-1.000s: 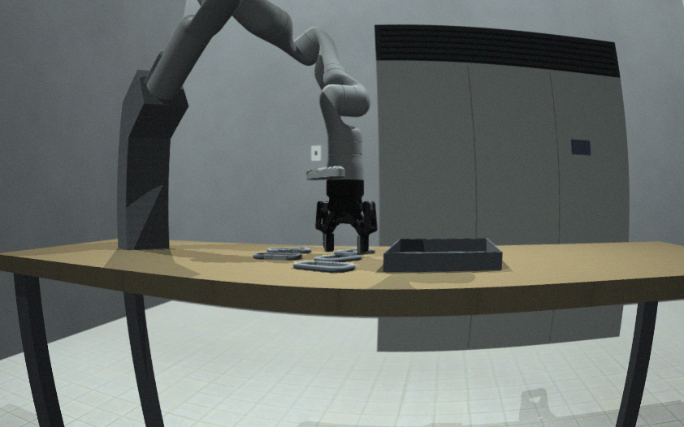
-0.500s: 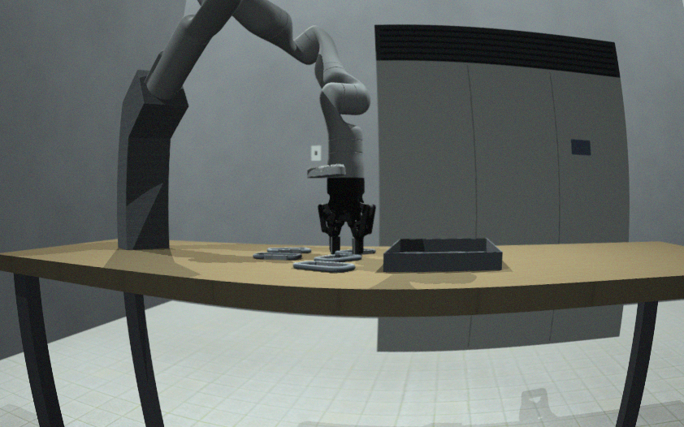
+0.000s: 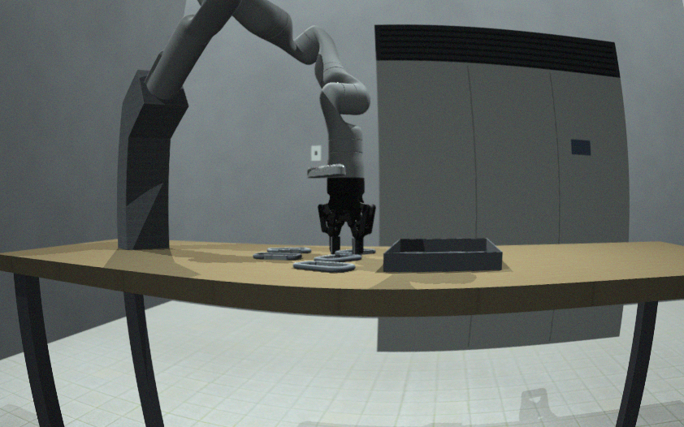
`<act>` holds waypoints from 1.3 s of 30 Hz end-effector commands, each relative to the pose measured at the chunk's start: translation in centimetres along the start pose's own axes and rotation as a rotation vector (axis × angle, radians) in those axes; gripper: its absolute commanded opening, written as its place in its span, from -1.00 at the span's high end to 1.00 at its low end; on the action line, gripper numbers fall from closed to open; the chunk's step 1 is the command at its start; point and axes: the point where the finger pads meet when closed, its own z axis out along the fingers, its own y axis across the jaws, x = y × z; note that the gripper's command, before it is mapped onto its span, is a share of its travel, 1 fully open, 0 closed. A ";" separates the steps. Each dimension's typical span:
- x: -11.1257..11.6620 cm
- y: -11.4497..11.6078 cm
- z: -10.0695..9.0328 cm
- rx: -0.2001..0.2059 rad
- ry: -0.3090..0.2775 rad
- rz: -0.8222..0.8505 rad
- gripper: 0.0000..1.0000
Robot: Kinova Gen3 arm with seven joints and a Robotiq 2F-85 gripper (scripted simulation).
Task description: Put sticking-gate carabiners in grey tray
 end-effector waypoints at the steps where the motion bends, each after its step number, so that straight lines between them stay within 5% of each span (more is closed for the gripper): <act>1: 0.0 0.0 0.0 0.000 -0.001 0.000 1.00; 36: -0.1 0.0 -0.1 0.000 -0.001 0.000 1.00; 37: 0.0 0.0 -5.1 -0.001 0.001 -0.001 1.00; 39: 0.0 0.0 -5.1 -0.001 0.001 -0.001 1.00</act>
